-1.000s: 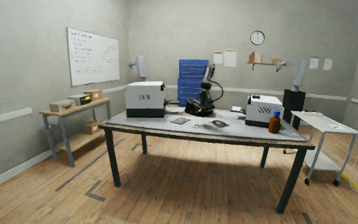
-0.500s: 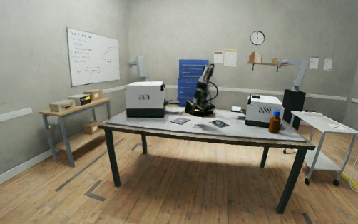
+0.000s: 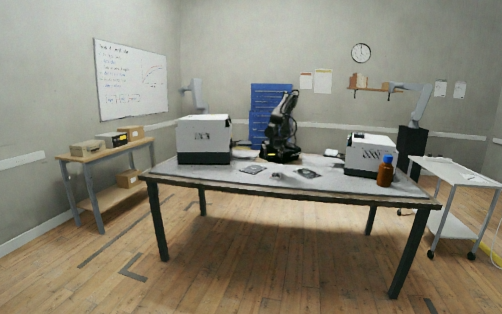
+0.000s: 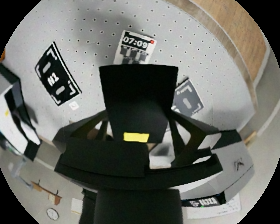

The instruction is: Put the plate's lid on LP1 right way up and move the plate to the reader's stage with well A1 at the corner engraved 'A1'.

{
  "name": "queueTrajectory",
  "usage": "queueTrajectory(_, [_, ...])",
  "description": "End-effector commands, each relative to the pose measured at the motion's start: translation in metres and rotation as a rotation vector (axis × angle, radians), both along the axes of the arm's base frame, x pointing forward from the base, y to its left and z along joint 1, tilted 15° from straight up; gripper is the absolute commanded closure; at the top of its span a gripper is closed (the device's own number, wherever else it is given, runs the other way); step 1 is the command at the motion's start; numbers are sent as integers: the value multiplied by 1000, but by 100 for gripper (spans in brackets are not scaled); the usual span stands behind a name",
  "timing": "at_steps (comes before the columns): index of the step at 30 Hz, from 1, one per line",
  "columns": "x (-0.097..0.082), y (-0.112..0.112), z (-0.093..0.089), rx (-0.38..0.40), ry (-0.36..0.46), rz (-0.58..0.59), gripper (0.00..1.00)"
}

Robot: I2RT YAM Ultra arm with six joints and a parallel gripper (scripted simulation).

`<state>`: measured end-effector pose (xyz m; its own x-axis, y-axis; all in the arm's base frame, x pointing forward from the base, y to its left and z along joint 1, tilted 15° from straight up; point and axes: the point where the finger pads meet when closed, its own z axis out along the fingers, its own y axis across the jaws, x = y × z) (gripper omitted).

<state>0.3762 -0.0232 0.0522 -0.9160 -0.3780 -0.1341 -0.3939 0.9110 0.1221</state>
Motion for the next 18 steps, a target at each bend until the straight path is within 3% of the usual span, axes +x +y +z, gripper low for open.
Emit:
queueTrajectory(1, [-1, -13, -4, 20, 2, -66, 15])
queueTrajectory(8, [-3, -23, -4, 29, 7, -123, 15])
queueTrajectory(9, [7, -28, 6, 25, -26, -134, 15])
queueTrajectory(15, [4, -44, -5, 39, -3, -203, 15])
queueTrajectory(18, [4, -52, -1, 41, -15, -237, 15])
